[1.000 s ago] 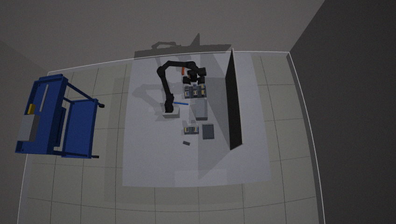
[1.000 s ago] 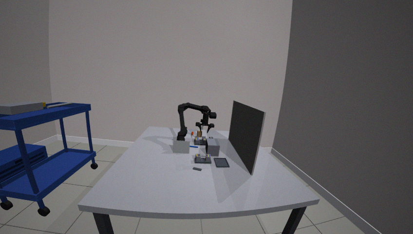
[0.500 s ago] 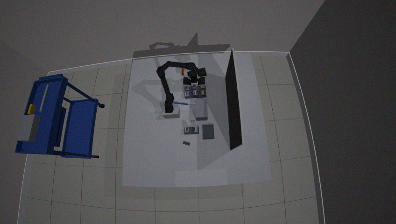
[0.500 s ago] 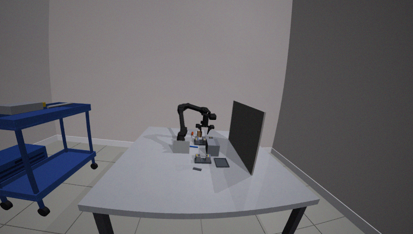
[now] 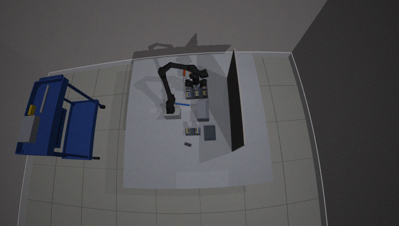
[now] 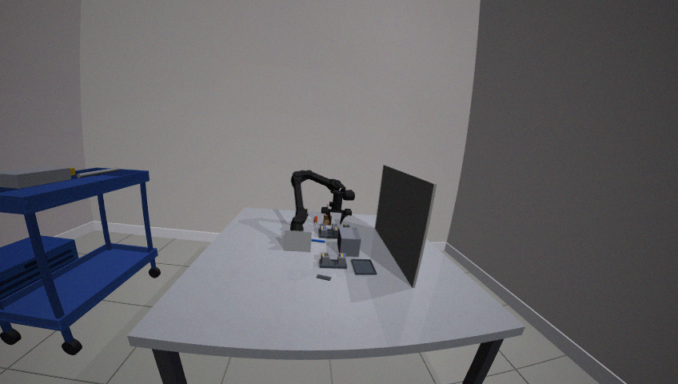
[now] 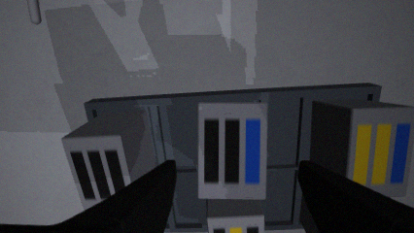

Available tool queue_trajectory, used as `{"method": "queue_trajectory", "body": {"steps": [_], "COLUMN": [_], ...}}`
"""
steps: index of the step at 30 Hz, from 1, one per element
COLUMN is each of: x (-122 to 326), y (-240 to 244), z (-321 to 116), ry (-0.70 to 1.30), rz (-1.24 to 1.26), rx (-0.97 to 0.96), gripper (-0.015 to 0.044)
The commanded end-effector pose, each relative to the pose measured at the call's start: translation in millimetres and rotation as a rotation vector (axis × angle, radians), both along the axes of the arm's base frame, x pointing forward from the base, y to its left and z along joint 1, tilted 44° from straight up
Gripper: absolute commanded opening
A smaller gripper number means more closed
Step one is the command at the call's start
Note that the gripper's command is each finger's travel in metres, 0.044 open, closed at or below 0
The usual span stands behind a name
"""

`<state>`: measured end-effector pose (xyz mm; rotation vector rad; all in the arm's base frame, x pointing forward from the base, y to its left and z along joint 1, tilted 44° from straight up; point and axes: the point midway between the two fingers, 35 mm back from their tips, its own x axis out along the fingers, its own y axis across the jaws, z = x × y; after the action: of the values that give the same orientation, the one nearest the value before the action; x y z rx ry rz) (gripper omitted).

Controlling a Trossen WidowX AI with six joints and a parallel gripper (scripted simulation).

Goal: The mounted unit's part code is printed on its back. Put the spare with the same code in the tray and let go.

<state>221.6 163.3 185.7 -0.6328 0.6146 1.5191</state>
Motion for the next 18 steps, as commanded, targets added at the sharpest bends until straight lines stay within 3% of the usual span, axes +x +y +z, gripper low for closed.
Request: {"method": "queue_trajectory", "body": {"steps": [1, 18], "x": [-0.4, -2.8], "y": [3.7, 24.2], "z": [-4.7, -22.9], "ry": [0.004, 0.004], "rz": [-0.004, -0.005], "rx": [-0.003, 0.003], "gripper": [0.03, 0.03]}}
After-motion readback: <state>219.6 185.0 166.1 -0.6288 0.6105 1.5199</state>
